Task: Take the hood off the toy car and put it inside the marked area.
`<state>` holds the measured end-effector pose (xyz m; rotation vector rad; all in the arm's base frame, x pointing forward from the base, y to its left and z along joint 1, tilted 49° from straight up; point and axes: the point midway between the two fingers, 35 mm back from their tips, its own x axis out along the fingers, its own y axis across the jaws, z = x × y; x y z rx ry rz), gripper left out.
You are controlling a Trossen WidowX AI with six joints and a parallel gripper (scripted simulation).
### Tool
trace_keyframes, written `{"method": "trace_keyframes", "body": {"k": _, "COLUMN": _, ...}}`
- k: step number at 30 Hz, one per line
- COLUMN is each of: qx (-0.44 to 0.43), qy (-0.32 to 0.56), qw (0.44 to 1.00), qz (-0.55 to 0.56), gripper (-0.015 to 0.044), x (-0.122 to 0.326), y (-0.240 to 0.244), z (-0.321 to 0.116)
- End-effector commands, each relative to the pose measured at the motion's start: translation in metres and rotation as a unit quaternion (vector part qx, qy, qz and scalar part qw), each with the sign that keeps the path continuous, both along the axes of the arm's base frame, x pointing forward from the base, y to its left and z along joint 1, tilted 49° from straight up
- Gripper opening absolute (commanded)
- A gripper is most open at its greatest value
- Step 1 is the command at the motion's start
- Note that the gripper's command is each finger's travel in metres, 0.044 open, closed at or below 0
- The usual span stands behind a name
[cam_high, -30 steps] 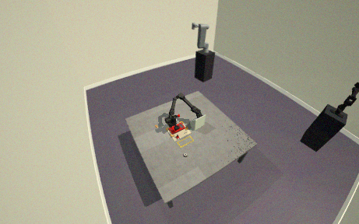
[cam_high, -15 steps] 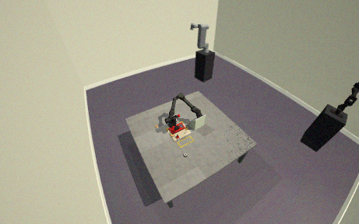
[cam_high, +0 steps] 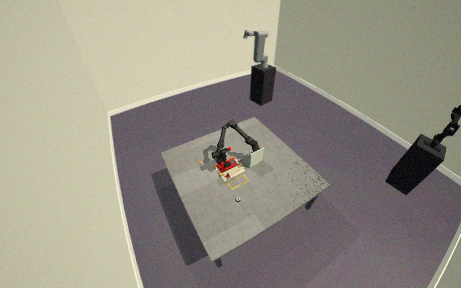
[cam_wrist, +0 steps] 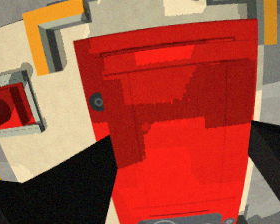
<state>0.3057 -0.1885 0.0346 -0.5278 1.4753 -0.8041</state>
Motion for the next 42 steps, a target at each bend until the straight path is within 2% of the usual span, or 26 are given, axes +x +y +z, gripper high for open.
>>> {"method": "trace_keyframes", "body": {"k": 1, "qx": -0.001, "qy": -0.002, "qw": 1.0, "qz": -0.001, "gripper": 0.0091, "x": 0.0, "y": 0.002, "z": 0.002}}
{"method": "trace_keyframes", "body": {"k": 5, "qx": -0.001, "qy": -0.002, "qw": 1.0, "qz": -0.001, "gripper": 0.0, "x": 0.001, "y": 0.004, "z": 0.004}}
{"method": "trace_keyframes", "body": {"k": 42, "qx": 0.001, "qy": -0.002, "qw": 1.0, "qz": 0.0, "gripper": 0.0, "x": 0.004, "y": 0.027, "z": 0.023}}
